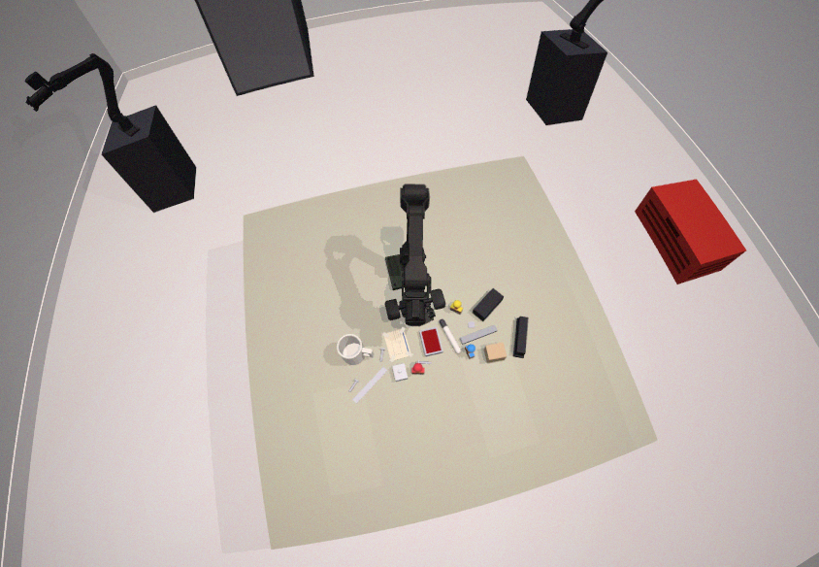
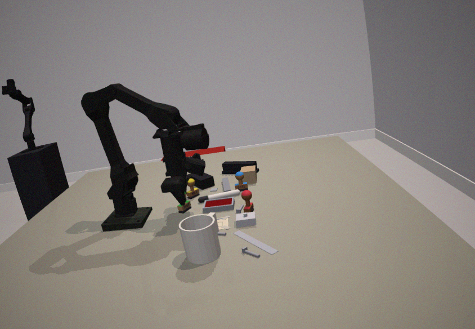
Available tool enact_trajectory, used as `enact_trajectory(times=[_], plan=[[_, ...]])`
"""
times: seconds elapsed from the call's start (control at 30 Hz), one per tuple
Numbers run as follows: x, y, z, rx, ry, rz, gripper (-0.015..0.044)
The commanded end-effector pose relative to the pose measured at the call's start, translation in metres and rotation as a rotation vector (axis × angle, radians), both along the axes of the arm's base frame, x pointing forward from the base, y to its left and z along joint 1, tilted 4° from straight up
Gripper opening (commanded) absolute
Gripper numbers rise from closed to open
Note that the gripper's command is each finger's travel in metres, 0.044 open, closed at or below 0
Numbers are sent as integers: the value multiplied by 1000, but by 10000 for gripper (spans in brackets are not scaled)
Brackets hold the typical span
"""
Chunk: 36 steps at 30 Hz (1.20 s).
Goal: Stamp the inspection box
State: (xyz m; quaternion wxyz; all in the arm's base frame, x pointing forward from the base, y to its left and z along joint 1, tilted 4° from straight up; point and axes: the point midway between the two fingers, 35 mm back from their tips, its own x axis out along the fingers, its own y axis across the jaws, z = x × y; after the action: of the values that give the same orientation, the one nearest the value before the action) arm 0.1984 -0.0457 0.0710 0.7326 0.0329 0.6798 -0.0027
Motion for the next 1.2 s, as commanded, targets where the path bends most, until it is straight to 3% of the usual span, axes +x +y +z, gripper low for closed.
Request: enact_trajectory(times=[0.0,1.17], plan=[[1,0,3,1,-2,5,0],[-1,-1,20,1,-2,5,0]])
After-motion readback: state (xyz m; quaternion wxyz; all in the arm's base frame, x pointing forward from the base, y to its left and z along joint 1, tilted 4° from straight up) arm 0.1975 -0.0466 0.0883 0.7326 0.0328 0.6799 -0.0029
